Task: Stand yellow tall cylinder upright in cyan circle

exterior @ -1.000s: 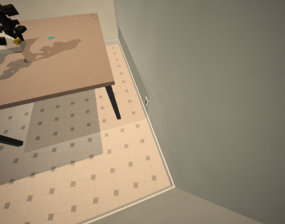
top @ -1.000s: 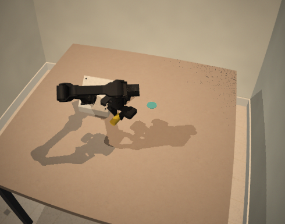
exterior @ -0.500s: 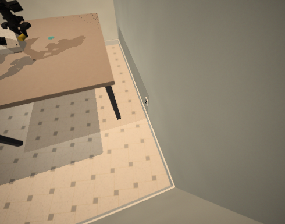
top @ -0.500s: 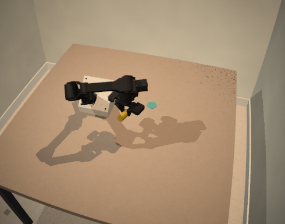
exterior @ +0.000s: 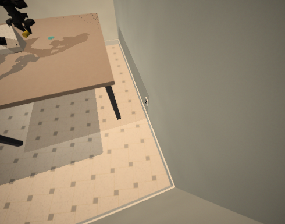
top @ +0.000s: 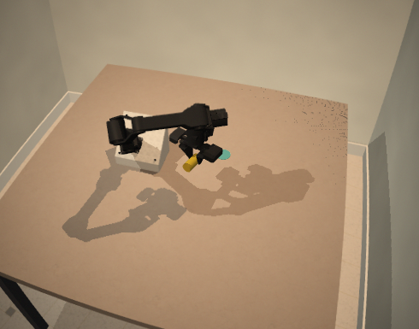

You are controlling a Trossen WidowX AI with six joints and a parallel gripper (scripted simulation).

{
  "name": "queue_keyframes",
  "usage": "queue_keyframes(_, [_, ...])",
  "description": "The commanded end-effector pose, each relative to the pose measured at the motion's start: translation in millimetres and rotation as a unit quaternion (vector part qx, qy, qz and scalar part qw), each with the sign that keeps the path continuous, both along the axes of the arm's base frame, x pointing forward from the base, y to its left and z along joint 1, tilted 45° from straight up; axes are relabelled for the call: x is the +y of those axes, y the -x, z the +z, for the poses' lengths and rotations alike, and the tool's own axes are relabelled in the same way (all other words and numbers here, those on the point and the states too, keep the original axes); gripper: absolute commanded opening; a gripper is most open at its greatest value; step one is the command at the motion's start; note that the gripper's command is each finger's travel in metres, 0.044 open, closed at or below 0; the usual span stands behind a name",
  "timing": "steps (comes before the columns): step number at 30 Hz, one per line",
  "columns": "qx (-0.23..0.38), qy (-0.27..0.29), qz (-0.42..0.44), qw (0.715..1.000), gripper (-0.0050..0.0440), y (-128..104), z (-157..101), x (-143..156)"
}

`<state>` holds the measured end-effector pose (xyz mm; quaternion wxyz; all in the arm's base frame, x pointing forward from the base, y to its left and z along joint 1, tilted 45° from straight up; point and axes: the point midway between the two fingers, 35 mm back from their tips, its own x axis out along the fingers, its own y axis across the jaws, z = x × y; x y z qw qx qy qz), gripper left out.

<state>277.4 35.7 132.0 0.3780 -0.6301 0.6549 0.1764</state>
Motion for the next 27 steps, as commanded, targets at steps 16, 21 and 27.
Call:
queue_keyframes(16, [-0.009,-0.001,-0.007,1.0,0.0105,-22.9,-30.7,42.9])
queue_keyframes(21, [-0.01,-0.001,-0.007,1.0,0.0105,-27.8,-40.8,55.1])
queue_keyframes(27, [-0.011,-0.002,-0.008,1.0,0.0105,-31.3,-49.2,64.8])
